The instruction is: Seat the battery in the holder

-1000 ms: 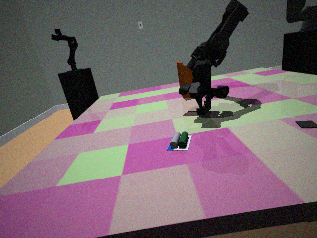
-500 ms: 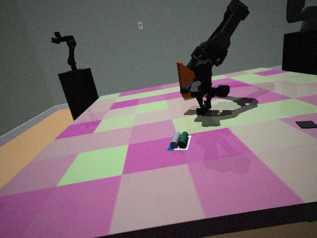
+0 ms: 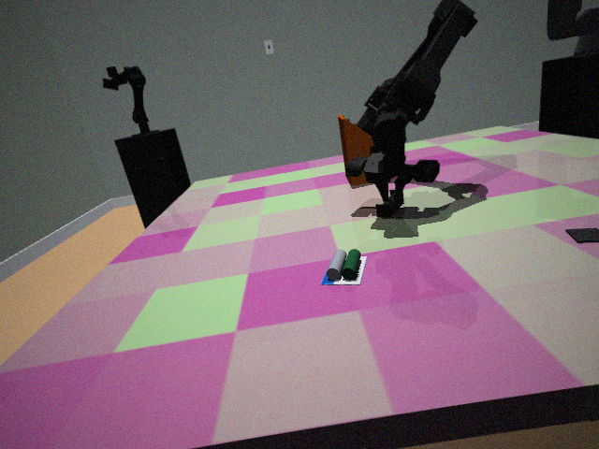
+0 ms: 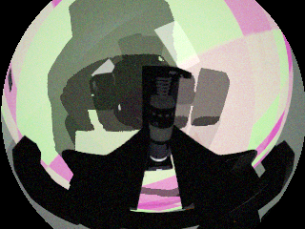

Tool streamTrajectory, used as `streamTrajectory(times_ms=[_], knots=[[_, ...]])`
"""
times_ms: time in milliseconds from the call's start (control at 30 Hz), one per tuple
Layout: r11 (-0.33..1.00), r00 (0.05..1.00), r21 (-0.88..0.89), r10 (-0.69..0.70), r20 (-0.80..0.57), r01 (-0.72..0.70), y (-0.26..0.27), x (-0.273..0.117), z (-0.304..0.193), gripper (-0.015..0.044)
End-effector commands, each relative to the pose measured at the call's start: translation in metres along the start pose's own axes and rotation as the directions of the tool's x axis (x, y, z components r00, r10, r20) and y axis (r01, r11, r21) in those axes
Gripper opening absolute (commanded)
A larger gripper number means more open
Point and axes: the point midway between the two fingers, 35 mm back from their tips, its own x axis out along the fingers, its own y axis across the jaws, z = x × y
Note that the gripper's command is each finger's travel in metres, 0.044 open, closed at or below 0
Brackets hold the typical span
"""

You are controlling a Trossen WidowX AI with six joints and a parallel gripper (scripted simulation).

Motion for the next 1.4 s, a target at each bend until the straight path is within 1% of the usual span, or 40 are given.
streamTrajectory(times_ms=[0,267,400,700,867,933,1100,1200,1233,1367], knots=[[1.000,1.000,0.007,0.001,0.000,-0.001,0.000,-0.001,-0.001,0.0060],[1.000,1.000,0.007,0.001,-0.003,-0.001,0.000,0.000,-0.001,0.0060],[1.000,1.000,0.007,0.001,-0.003,-0.001,0.000,0.000,-0.001,0.0162],[1.000,1.000,0.000,-0.001,-0.002,0.001,-0.001,-0.014,-0.002,0.0162],[1.000,1.000,0.000,-0.001,-0.002,0.001,-0.001,-0.015,-0.002,0.0162],[1.000,1.000,0.008,0.002,-0.004,-0.002,-0.002,-0.020,-0.002,0.0215],[1.000,1.000,0.002,-0.004,0.000,0.004,-0.009,-0.078,-0.008,0.0346],[1.000,1.000,0.001,-0.004,0.000,0.004,-0.010,-0.086,-0.010,0.0425],[1.000,1.000,0.001,-0.004,0.000,0.004,-0.010,-0.086,-0.009,0.0440],[1.000,1.000,0.001,-0.004,0.000,0.004,-0.011,-0.086,-0.009,0.0440]])
